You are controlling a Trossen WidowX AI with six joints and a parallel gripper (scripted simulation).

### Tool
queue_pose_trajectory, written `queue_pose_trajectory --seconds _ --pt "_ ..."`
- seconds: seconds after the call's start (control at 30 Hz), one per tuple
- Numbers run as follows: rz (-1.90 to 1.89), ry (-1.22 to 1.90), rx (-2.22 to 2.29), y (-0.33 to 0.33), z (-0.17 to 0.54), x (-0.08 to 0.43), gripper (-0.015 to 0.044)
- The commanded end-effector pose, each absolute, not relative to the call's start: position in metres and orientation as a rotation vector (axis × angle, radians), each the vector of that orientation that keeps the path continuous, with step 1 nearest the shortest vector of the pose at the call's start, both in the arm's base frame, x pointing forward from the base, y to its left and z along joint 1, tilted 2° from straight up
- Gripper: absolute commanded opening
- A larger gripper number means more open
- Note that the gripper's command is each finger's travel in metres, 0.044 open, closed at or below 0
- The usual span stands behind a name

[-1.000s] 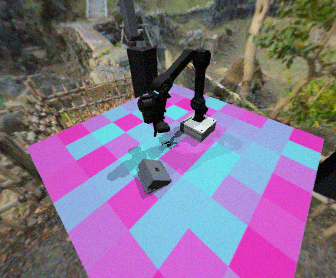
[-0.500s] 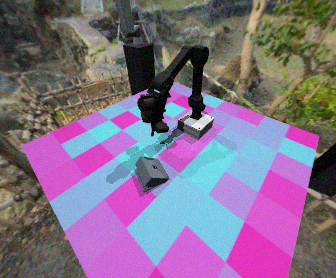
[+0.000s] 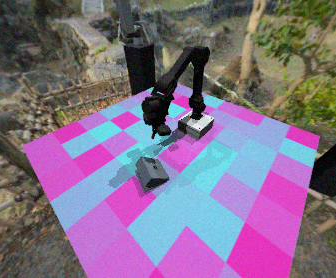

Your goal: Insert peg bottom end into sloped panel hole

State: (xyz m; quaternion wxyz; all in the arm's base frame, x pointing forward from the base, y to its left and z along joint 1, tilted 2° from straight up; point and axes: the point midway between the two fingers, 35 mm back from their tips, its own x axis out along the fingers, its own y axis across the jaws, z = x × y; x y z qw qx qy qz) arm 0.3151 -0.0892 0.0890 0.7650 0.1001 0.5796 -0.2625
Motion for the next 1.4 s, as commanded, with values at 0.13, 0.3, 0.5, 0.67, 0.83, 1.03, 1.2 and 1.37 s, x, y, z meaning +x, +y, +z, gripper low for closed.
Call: queue_pose_trajectory --seconds 0.13,0.3,0.5,0.67,0.83,1.03,1.2,1.37 --pt "-0.576 1.224 0.205 -0.08 0.09 0.322 0.0" --pt "-0.576 1.205 0.198 -0.074 0.091 0.325 0.0" --pt "-0.575 1.182 0.19 -0.067 0.091 0.329 0.0" --pt "-0.574 1.162 0.185 -0.06 0.092 0.333 0.0" --pt "-0.572 1.142 0.18 -0.054 0.093 0.336 0.0" --pt "-0.57 1.118 0.175 -0.046 0.093 0.34 0.0" --pt "-0.567 1.097 0.172 -0.04 0.094 0.343 0.0" --pt "-0.564 1.077 0.17 -0.033 0.095 0.345 0.0"
